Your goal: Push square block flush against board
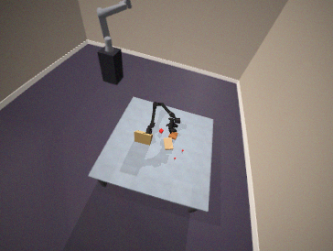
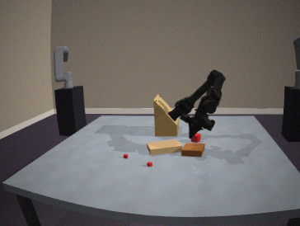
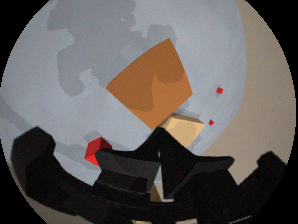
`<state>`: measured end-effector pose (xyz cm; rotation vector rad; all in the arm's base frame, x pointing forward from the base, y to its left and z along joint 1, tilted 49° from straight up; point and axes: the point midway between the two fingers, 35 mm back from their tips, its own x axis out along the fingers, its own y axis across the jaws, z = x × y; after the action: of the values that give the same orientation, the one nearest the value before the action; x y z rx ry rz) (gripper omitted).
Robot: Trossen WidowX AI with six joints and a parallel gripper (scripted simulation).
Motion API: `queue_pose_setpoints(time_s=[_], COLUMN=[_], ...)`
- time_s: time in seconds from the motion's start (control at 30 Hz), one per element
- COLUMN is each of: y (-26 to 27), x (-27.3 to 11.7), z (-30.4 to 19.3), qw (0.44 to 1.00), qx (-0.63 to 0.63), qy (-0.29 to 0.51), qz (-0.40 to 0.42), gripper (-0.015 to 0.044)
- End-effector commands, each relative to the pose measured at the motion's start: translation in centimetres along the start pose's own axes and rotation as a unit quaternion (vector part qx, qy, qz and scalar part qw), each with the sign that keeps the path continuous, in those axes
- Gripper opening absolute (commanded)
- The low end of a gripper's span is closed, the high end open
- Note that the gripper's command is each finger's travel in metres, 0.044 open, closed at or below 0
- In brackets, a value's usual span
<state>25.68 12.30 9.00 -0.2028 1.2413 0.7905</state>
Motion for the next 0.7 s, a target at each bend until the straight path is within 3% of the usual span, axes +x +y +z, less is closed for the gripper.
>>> queue_pose_setpoints(time_s=[0.0,0.67], y=[0.3,2.3], x=[0.1,-0.3], z=[-1.0,-5.3], qw=[0.998,0.927], qx=[0.053,0.348], qy=[0.005,0.037], qz=[0.023,0.137], gripper=[0.0000,0.0000])
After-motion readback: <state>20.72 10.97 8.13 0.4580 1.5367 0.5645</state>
